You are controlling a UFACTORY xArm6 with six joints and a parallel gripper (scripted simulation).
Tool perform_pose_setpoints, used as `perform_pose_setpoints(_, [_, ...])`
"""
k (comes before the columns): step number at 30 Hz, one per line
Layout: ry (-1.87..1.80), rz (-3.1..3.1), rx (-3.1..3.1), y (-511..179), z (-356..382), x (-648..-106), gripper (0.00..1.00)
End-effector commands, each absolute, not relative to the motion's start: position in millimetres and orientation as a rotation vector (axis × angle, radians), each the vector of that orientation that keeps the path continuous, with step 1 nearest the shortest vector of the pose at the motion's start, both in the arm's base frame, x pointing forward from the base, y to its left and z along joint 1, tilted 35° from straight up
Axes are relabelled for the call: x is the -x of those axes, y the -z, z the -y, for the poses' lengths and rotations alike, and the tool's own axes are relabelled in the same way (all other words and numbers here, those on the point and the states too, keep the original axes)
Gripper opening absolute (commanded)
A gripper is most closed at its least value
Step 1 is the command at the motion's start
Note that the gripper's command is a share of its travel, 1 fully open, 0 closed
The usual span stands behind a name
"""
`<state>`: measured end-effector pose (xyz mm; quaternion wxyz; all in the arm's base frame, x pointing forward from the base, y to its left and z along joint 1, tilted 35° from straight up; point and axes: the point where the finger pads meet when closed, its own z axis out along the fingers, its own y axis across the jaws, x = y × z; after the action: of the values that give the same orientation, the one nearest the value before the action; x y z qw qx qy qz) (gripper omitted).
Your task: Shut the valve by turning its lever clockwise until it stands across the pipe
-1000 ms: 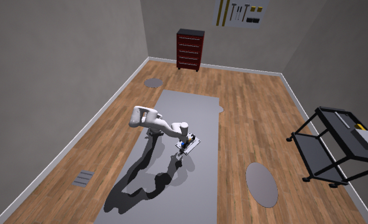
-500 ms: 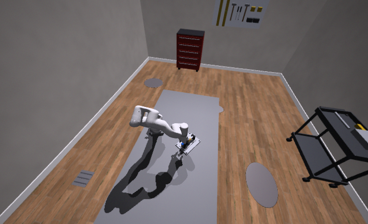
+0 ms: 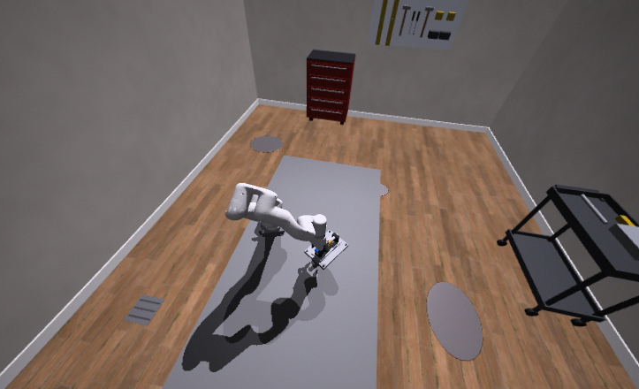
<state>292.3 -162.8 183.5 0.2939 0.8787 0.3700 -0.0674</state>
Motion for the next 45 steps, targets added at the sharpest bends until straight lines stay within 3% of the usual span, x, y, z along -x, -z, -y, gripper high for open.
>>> perform_pose_setpoints(1, [0.175, -0.984, -2.339, -183.7, 163.4, -293.3, 0.68])
perform_pose_setpoints(21, [0.175, -0.984, -2.339, -183.1, 163.7, -293.4, 0.68])
perform_pose_setpoints(22, [0.175, -0.984, -2.339, -183.1, 163.7, -293.4, 0.0])
perform_pose_setpoints(45, [0.175, -0.984, -2.339, -183.1, 163.7, -293.4, 0.0])
